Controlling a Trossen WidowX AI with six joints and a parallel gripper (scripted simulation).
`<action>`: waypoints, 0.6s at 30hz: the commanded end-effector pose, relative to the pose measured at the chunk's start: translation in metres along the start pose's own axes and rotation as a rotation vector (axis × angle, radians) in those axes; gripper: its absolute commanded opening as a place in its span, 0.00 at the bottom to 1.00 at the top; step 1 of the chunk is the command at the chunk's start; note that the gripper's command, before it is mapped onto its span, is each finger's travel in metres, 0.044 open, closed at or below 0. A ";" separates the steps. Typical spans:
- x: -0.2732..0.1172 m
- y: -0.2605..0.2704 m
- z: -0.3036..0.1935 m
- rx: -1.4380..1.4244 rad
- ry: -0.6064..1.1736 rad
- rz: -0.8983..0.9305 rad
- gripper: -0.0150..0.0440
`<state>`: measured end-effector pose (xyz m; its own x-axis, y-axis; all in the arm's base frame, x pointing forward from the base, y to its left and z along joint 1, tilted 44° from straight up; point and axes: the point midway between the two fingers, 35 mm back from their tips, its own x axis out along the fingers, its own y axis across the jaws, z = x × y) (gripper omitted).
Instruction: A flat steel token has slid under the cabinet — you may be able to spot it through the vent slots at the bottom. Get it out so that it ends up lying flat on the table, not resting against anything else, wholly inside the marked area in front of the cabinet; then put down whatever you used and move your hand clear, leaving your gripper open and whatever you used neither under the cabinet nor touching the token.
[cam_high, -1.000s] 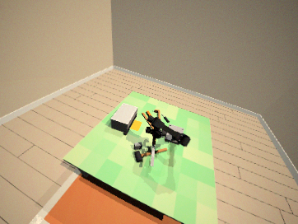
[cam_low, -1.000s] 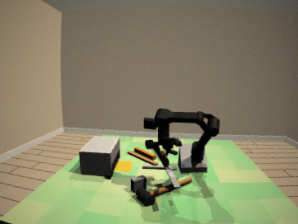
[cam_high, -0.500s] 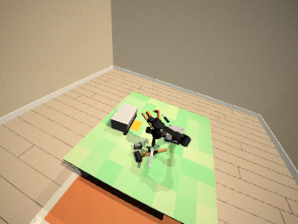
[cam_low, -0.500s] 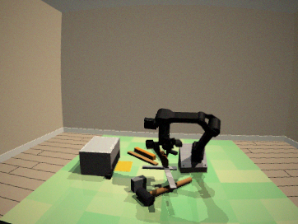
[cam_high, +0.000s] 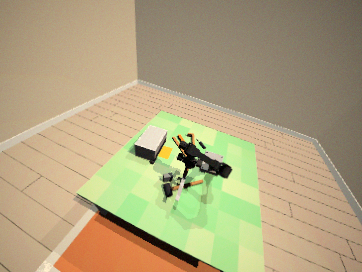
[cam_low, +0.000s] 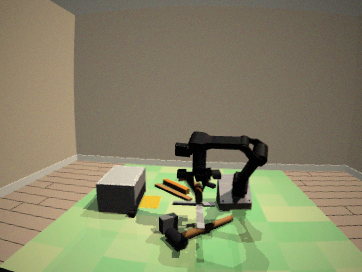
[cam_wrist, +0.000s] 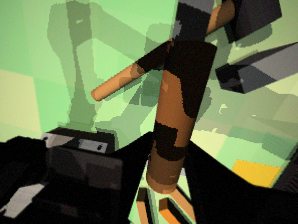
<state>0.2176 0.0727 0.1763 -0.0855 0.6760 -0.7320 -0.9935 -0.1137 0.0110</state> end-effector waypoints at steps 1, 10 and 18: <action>-0.001 0.000 0.001 0.039 -0.012 -0.004 0.25; -0.001 0.000 0.001 0.111 -0.012 -0.003 0.25; -0.001 0.000 0.001 0.175 -0.012 -0.003 0.25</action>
<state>0.2176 0.0724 0.1762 -0.0854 0.6762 -0.7317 -0.9940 -0.0079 0.1087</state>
